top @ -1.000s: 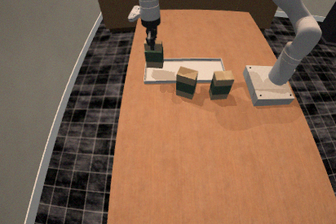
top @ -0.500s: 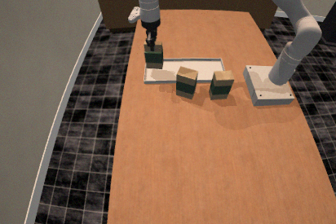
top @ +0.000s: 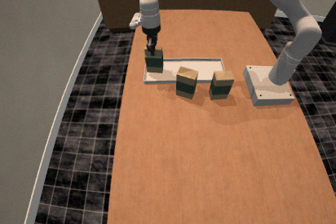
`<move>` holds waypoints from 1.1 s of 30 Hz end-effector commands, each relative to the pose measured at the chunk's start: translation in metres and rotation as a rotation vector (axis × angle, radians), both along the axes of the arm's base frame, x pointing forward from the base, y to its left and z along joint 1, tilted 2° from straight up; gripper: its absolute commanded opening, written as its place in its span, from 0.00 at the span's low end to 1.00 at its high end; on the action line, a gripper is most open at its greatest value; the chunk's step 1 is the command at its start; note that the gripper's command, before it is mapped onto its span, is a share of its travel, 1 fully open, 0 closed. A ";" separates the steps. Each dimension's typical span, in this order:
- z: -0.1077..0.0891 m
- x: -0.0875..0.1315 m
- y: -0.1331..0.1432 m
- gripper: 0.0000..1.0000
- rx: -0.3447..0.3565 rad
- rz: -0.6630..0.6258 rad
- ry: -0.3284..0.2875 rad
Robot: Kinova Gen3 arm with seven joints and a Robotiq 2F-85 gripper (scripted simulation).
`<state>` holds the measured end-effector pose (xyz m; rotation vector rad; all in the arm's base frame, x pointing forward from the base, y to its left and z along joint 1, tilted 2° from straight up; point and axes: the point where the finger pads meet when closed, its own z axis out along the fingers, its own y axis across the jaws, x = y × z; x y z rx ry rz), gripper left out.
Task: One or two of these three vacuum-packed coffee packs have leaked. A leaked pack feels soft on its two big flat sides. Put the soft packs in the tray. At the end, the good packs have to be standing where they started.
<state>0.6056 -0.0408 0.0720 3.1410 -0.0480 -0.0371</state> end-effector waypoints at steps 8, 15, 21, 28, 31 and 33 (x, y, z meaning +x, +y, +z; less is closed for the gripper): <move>-0.013 -0.002 0.000 0.24 0.001 0.001 0.005; -0.013 -0.002 0.000 0.24 0.001 0.001 0.005; -0.013 -0.002 0.000 0.24 0.001 0.001 0.005; -0.013 -0.002 0.000 0.24 0.001 0.001 0.005; -0.013 -0.002 0.000 0.24 0.001 0.001 0.005; -0.013 -0.002 0.000 0.24 0.001 0.001 0.005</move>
